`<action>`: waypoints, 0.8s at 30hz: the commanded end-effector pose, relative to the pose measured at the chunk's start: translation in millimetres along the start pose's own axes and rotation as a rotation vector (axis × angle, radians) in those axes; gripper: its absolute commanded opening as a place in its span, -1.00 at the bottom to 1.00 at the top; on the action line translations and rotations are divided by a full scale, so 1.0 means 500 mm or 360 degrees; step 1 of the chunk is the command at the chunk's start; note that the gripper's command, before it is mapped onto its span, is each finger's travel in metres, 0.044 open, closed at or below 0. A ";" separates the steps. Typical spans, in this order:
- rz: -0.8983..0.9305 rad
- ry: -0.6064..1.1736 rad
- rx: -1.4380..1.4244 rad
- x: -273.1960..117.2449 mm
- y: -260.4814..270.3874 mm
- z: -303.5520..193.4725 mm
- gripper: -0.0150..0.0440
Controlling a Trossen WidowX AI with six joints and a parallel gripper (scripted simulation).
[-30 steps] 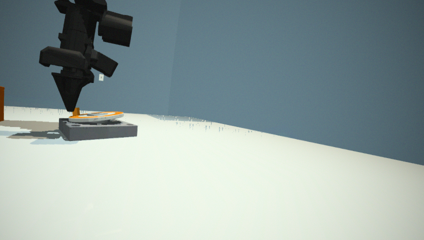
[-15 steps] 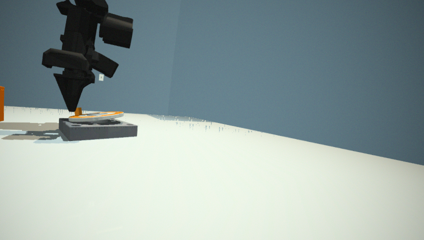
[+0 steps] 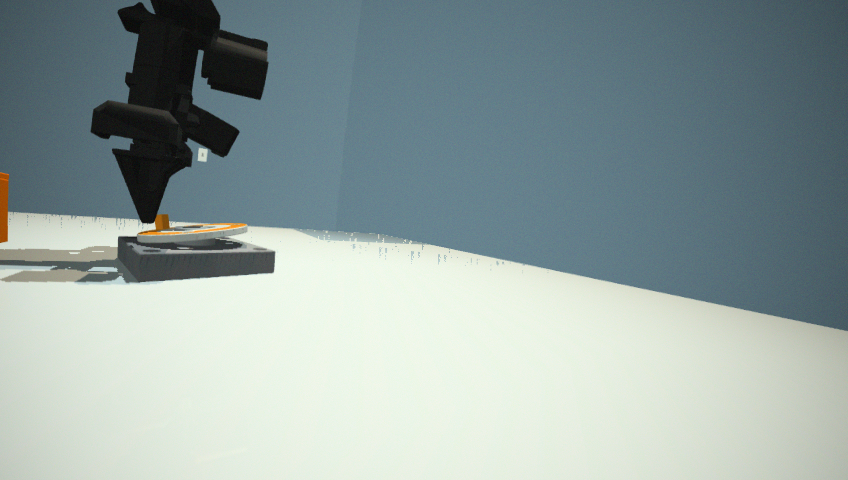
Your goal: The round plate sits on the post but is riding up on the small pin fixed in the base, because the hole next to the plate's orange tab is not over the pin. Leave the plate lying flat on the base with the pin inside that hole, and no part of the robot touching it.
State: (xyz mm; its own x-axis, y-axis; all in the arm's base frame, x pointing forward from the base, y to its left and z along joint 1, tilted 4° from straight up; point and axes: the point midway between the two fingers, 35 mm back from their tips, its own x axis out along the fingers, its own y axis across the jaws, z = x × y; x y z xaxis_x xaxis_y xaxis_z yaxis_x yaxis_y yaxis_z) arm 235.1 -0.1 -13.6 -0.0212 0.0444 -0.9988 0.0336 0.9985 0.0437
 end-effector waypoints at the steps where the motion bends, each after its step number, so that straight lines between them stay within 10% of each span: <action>1: 0.0027 -0.0024 -0.0015 -0.004 0.015 0.012 -0.49; 24: 0.0028 -0.0025 -0.0015 -0.006 0.029 0.023 -0.49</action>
State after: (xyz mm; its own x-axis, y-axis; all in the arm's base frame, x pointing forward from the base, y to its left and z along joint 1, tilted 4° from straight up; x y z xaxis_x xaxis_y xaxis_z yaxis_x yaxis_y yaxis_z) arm 240.6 9.2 -12.6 -0.0217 0.0497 -0.9985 0.0286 0.9984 0.0491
